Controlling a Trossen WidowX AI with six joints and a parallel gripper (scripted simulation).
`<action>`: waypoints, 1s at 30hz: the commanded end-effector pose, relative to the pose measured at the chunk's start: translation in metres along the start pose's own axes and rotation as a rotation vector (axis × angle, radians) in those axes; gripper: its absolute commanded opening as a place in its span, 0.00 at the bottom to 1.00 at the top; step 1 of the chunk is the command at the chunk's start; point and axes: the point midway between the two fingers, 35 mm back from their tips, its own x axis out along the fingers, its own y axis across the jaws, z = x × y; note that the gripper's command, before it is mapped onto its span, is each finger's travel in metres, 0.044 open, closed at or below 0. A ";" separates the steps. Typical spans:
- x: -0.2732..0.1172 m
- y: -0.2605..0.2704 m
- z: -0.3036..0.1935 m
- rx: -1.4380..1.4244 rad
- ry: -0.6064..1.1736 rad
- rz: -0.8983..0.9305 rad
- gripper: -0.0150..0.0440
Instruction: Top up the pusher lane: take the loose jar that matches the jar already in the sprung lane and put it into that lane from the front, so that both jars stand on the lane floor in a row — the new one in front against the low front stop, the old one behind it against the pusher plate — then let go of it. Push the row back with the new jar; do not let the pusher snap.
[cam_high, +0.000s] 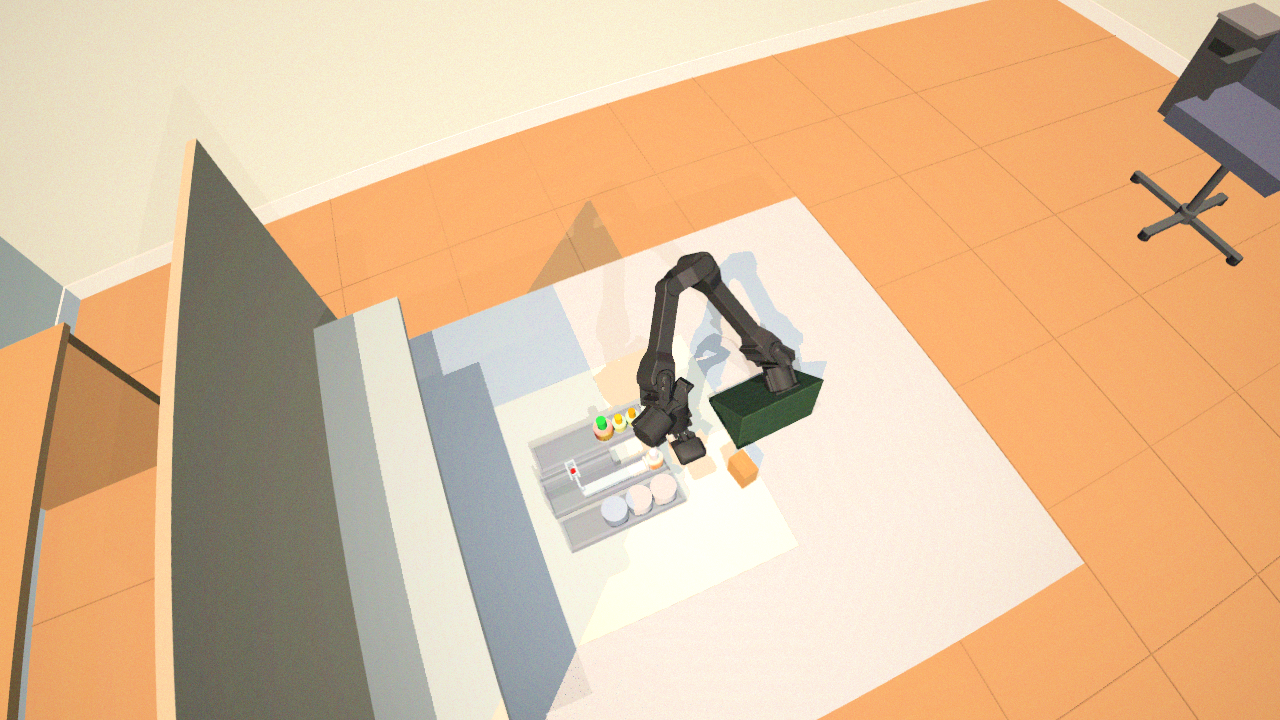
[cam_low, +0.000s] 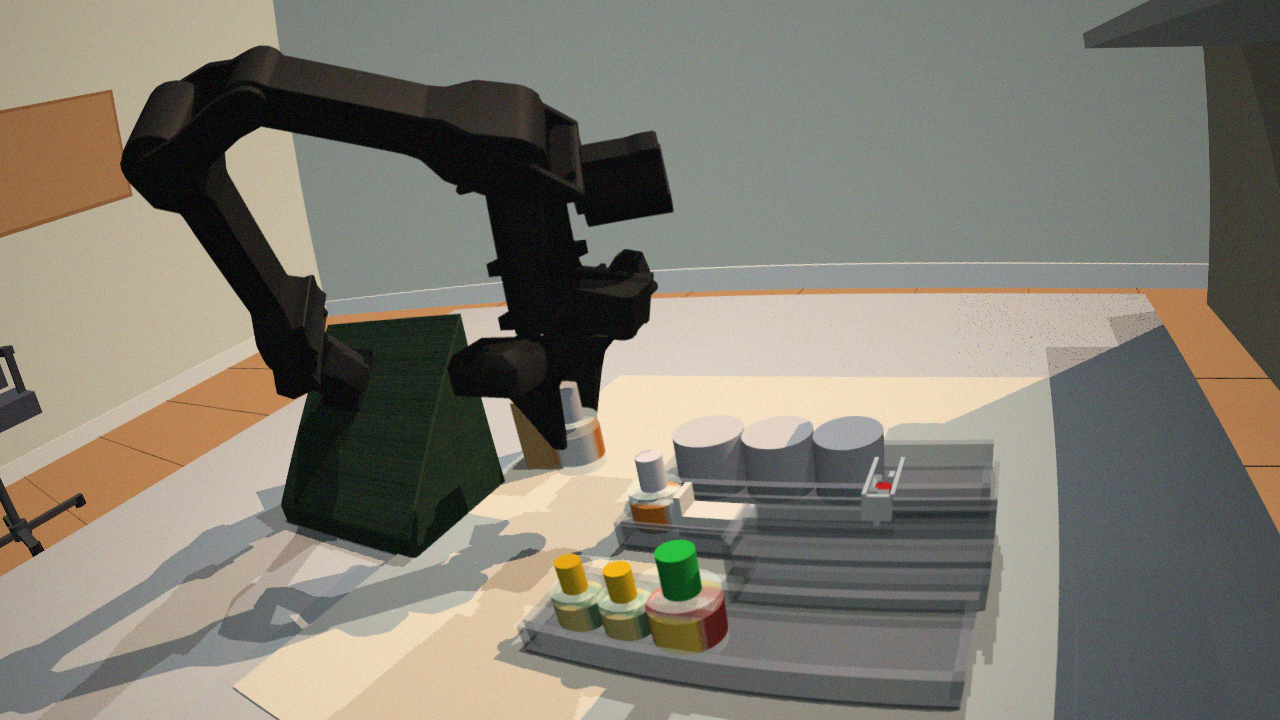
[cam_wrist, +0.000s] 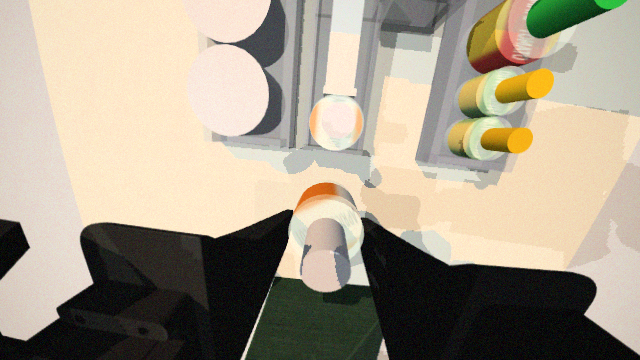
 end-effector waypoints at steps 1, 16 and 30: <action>0.007 -0.001 0.013 -0.005 -0.007 -0.005 0.25; 0.031 -0.001 0.014 -0.005 -0.007 -0.006 0.25; 0.031 -0.001 0.019 -0.004 -0.008 -0.006 0.25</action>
